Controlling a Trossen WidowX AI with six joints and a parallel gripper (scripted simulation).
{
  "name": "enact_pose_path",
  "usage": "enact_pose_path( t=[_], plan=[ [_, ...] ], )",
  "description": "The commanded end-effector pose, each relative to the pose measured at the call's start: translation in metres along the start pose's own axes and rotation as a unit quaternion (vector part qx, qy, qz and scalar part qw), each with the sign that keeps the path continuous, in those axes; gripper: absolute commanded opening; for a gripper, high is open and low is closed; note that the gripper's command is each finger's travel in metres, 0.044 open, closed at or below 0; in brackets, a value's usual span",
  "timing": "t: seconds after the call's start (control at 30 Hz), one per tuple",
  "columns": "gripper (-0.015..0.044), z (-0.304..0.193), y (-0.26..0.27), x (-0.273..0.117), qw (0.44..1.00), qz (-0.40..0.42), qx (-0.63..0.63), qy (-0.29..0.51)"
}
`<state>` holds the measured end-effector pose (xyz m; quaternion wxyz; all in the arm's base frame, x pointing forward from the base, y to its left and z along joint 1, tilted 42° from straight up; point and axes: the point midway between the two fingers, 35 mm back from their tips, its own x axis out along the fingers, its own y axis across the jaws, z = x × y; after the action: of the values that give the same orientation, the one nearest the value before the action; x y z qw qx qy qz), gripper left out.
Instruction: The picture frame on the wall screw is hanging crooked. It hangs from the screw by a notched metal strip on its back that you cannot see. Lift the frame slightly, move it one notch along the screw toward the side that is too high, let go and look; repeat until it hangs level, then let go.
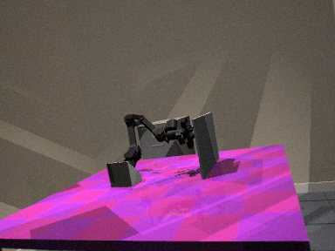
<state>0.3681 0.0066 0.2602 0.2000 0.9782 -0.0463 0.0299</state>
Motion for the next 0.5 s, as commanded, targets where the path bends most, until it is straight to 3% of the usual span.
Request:
enact_pose_path(
  t=[0.0,0.47],
  plan=[
    [0.0000,-0.0009,0.0011,0.0002,1.000,0.006,0.003,0.001],
    [0.0000,-0.0009,-0.0034,0.0002,1.000,0.006,0.003,0.001]
  ],
)
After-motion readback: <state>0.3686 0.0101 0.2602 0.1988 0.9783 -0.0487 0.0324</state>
